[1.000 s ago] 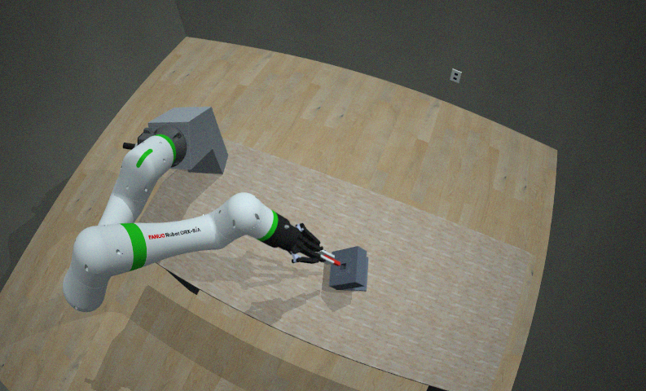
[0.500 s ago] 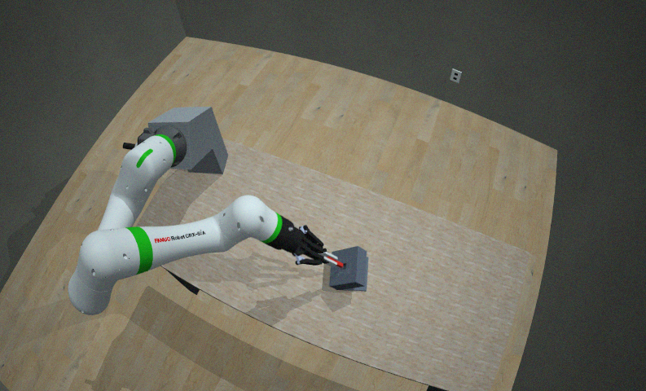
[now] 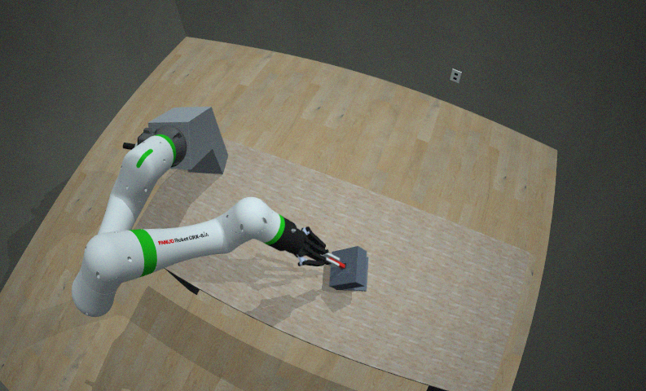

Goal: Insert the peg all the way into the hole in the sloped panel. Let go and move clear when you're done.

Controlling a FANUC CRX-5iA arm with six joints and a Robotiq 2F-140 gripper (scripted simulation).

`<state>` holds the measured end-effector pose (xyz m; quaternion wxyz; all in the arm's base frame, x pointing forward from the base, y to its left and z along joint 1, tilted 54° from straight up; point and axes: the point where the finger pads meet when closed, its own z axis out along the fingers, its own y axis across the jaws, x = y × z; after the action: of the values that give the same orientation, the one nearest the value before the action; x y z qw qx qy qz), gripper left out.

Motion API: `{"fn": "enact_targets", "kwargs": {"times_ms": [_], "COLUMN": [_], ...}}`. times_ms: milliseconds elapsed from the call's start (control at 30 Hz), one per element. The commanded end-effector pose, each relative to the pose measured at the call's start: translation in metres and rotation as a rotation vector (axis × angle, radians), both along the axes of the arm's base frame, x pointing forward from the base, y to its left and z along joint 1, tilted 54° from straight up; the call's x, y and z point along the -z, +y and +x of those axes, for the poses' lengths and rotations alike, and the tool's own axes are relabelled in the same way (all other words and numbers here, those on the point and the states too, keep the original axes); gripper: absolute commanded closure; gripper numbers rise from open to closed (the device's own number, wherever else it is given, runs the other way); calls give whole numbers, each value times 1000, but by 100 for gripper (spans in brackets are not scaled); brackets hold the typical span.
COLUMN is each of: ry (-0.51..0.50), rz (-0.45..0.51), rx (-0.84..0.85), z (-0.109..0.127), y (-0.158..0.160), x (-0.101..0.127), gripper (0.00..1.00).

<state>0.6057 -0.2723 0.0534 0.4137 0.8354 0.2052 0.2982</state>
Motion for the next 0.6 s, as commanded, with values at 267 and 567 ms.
{"fn": "enact_targets", "kwargs": {"times_ms": [267, 567], "ry": [0, 0], "rz": [0, 0], "rx": [0, 0], "z": [8, 13], "y": [-6, -11], "x": [5, 9], "gripper": [100, 100]}}
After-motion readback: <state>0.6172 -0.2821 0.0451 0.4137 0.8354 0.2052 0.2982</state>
